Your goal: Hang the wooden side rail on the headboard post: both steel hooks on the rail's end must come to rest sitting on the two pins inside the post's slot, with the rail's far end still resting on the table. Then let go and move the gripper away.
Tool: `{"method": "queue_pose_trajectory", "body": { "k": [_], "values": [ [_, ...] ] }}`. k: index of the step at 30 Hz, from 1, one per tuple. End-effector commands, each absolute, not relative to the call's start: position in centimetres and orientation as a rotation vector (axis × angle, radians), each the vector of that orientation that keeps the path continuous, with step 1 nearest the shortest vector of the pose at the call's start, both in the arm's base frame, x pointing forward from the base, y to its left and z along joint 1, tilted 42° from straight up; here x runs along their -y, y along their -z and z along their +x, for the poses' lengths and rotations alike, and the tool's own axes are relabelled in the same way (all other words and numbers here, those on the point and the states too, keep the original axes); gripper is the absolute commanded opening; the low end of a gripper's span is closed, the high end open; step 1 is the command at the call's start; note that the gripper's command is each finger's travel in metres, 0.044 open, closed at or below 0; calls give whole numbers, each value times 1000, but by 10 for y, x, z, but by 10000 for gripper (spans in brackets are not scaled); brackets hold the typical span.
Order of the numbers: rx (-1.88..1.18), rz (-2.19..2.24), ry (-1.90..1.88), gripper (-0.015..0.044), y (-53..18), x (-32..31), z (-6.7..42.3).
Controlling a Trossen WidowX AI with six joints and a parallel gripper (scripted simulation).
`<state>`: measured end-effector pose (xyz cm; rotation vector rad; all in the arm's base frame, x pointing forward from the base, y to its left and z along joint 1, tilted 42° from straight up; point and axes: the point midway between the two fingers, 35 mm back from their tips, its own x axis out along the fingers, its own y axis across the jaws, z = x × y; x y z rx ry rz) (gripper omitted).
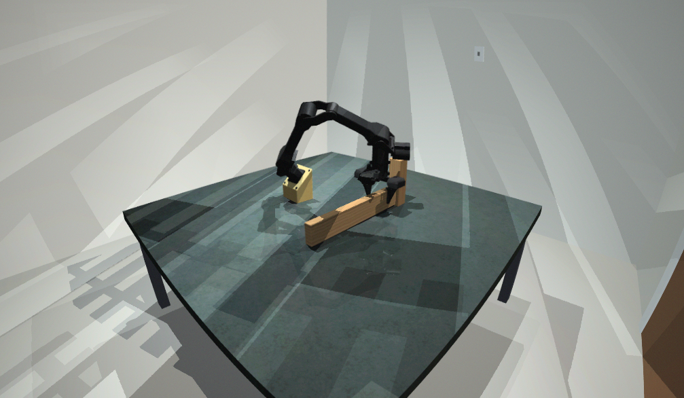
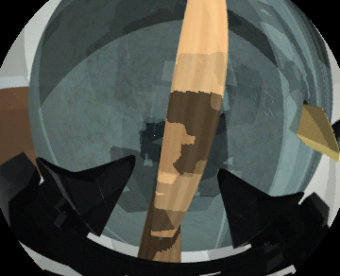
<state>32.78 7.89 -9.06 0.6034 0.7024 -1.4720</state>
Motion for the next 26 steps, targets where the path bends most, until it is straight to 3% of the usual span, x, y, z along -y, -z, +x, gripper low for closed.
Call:
{"method": "queue_pose_trajectory", "body": {
  "k": [1,26],
  "values": [
    [-702,620,1463,440,76,-93,330],
    [-699,629,1466,440,56,-73,333]
  ]
}}
